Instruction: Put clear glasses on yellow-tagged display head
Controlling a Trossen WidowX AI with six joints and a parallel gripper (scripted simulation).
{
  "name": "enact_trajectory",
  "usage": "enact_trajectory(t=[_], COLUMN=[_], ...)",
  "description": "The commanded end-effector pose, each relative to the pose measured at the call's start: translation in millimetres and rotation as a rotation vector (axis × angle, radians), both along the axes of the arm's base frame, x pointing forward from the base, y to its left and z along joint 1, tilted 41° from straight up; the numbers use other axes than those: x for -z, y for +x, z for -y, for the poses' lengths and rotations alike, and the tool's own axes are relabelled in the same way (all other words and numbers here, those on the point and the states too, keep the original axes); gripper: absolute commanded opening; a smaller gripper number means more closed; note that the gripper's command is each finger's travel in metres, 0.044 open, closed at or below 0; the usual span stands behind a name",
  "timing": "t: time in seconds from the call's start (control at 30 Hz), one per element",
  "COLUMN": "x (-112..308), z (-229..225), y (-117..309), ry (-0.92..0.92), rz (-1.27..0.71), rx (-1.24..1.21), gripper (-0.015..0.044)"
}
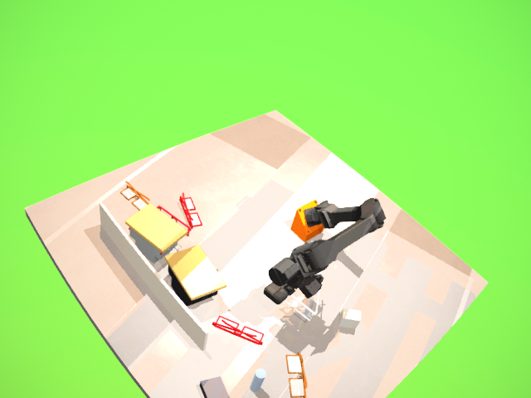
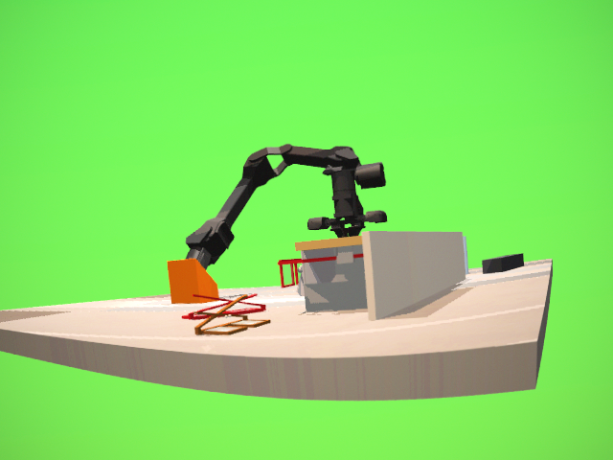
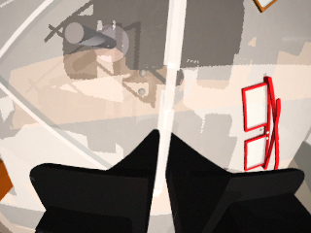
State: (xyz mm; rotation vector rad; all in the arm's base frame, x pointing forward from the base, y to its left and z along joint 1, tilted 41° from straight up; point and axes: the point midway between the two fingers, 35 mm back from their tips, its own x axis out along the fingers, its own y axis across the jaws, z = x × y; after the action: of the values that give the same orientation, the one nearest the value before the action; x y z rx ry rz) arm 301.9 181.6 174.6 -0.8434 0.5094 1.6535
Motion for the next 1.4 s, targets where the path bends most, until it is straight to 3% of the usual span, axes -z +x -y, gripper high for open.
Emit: enact_trajectory(t=[0.0,1.37], x=[13,29], z=[-12,0], y=[-4,15], ry=[0.002,0.001], rz=[-0.003,-0.002], rx=[0.001,0.001], gripper=[0.0000,0.0000])
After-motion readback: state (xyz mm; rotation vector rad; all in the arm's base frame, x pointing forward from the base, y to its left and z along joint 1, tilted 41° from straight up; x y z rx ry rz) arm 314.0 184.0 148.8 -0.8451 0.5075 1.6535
